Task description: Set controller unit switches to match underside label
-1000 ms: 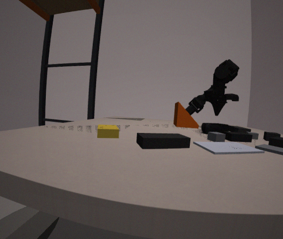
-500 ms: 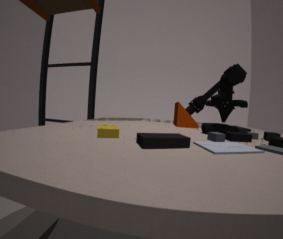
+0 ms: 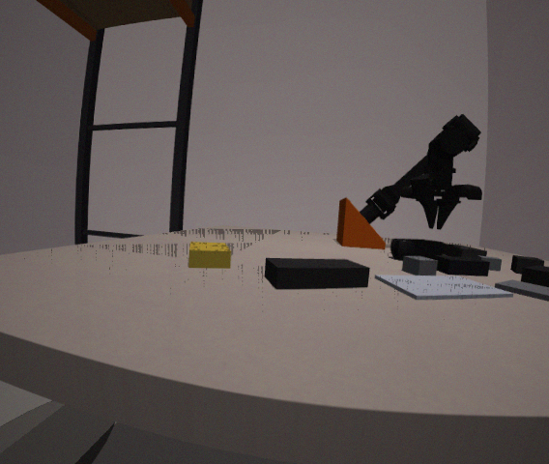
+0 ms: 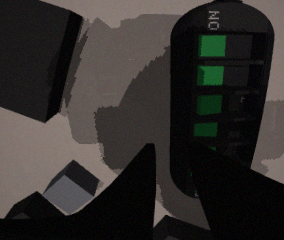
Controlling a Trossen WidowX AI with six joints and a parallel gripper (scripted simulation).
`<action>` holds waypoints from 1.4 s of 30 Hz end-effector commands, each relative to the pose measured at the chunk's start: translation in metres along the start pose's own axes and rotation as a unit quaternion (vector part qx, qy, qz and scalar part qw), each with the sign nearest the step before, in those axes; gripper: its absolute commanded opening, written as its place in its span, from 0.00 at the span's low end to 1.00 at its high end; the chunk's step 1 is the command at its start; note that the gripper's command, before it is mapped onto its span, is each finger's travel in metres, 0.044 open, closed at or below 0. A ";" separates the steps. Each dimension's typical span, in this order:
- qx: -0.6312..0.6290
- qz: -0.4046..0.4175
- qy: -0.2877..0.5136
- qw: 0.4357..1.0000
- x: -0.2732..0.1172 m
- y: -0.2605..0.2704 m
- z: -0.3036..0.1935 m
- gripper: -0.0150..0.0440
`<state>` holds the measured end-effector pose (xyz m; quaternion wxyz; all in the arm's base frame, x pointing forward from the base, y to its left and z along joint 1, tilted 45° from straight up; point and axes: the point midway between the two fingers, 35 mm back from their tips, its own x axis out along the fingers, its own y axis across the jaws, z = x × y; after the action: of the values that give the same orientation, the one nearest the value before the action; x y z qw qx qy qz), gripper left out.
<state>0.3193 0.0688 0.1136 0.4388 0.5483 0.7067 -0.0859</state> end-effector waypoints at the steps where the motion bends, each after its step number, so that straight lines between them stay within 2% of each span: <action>1: -0.001 0.003 -0.005 1.000 -0.028 0.000 0.002 0.57; 6: -0.001 0.003 -0.005 1.000 -0.028 0.000 0.002 0.79; 18: -0.001 0.003 -0.005 1.000 -0.028 0.000 0.002 0.25; 31: -0.001 0.003 -0.005 1.000 -0.028 0.000 0.002 0.25; 42: 0.000 0.005 -0.004 1.000 -0.028 0.001 0.001 0.74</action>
<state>0.3210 0.0488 0.1329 0.4420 0.5521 0.7018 -0.0857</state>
